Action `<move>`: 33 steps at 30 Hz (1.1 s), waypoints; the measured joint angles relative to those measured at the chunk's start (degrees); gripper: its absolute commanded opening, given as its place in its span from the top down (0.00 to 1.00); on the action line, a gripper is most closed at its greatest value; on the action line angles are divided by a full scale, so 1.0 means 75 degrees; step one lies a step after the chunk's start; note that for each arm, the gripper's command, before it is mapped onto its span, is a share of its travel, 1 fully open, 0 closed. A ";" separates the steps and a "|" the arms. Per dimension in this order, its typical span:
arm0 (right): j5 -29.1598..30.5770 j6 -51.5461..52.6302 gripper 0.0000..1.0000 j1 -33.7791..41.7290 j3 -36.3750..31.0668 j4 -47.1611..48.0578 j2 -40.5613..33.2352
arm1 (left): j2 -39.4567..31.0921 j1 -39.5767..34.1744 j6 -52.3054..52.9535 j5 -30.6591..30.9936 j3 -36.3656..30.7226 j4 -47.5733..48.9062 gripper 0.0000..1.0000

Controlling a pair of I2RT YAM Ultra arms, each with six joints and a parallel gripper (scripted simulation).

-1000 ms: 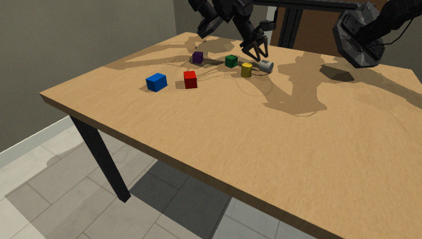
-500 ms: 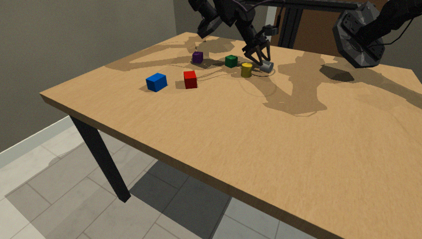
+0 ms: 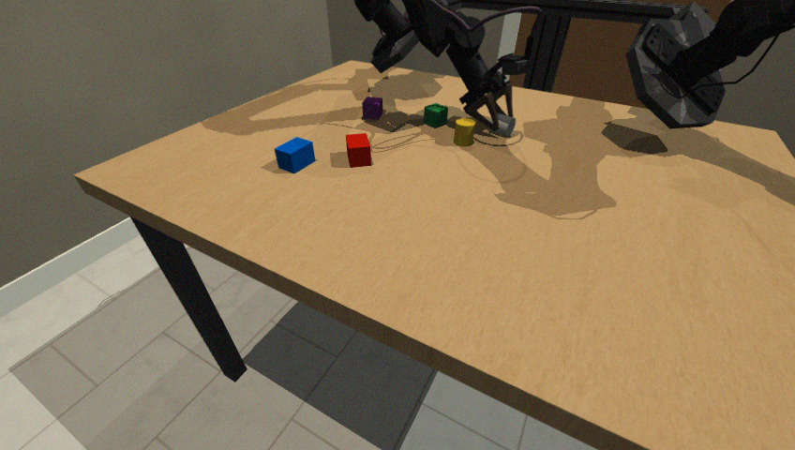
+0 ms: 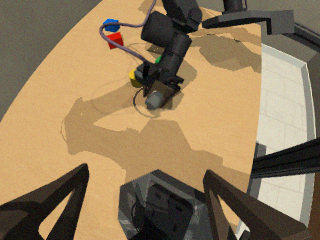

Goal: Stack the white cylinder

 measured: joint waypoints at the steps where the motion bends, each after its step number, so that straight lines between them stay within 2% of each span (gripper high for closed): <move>1: -0.0003 -0.0003 0.36 0.0000 0.0000 0.0000 0.0000 | 0.0000 0.0000 0.0000 0.0000 0.0000 0.0000 0.00; 3: -0.0003 -0.0006 0.36 0.0000 0.0003 0.0000 0.0000 | 0.0000 0.0000 0.0000 0.0000 0.0000 0.0000 0.00; 4: -0.0006 -0.0009 0.45 0.0000 0.0003 0.0000 0.0000 | 0.0000 0.0000 0.0000 0.0000 0.0000 0.0000 0.00; 9: -0.0006 -0.0012 0.49 0.0000 0.0003 0.0000 0.0000 | 0.0000 0.0000 0.0000 0.0000 0.0000 0.0000 0.00; 10: -0.0012 -0.0015 0.53 -0.0003 0.0003 0.0000 0.0000 | 0.0000 0.0000 0.0000 0.0000 0.0000 0.0000 0.00; 14: -0.0017 -0.0026 0.53 -0.0026 0.0003 0.0000 0.0000 | 0.0000 0.0000 0.0000 0.0000 0.0000 0.0000 0.00; 15: -0.0017 -0.0029 0.57 -0.0026 0.0003 0.0000 0.0000 | 0.0000 0.0000 0.0000 0.0000 0.0000 0.0000 0.00; 17: -0.0017 -0.0032 0.57 -0.0026 0.0003 0.0000 0.0000 | 0.0000 0.0000 0.0000 0.0000 0.0000 0.0000 0.00; 23: -0.0044 -0.0052 0.66 -0.0044 0.0003 0.0003 0.0000 | 0.0000 0.0000 0.0000 0.0000 0.0000 0.0000 0.00; 26: -0.0073 -0.0067 1.00 -0.0058 0.0003 0.0006 -0.0003 | 0.0000 0.0000 0.0000 0.0000 0.0000 0.0000 0.00; 27: -0.0076 -0.0070 1.00 -0.0061 0.0003 0.0006 -0.0003 | 0.0000 0.0000 0.0000 0.0000 0.0000 0.0000 0.00; 28: -0.0076 -0.0073 0.89 -0.0061 0.0003 0.0006 -0.0003 | 0.0000 0.0000 0.0000 0.0000 0.0000 0.0000 0.00; 30: -0.0076 -0.0079 0.89 -0.0061 0.0003 0.0006 -0.0003 | 0.0000 0.0000 0.0000 0.0000 0.0000 0.0000 0.00; 32: -0.0076 -0.0079 0.66 -0.0061 0.0003 0.0006 -0.0003 | 0.0000 0.0000 0.0000 0.0000 0.0000 0.0000 0.00; 33: -0.0076 -0.0079 0.66 -0.0058 0.0003 0.0006 -0.0003 | 0.0000 0.0000 0.0000 0.0000 0.0000 0.0000 0.00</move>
